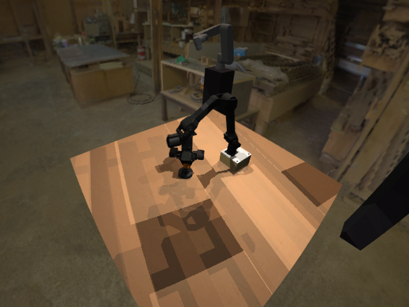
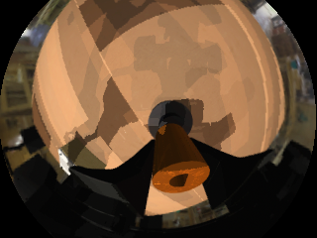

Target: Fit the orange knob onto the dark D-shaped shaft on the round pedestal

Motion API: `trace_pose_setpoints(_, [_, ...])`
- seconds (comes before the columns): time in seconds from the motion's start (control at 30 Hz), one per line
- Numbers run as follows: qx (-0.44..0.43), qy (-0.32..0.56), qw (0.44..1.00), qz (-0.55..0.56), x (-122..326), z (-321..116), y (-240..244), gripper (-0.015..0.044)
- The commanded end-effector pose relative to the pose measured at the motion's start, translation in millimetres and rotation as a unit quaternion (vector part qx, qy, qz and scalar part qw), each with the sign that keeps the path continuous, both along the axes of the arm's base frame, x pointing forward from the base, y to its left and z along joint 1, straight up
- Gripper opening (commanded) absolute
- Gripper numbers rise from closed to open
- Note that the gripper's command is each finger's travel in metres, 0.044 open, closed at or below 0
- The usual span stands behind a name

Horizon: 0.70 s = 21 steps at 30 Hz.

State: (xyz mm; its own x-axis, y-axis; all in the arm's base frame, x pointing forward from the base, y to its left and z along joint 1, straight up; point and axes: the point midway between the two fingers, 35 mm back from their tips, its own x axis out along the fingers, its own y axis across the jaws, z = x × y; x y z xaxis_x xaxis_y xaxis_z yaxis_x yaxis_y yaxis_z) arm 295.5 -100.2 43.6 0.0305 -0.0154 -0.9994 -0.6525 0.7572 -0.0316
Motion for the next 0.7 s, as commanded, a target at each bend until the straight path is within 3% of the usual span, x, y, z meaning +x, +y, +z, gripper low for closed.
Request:
trace_pose_setpoints(0.0, [-0.001,-0.003,1.000,0.009,0.1,1.1,0.5,0.0000])
trace_pose_setpoints(0.67, [-0.001,-0.004,1.000,0.009,7.8,1.2,-3.7,0.0000])
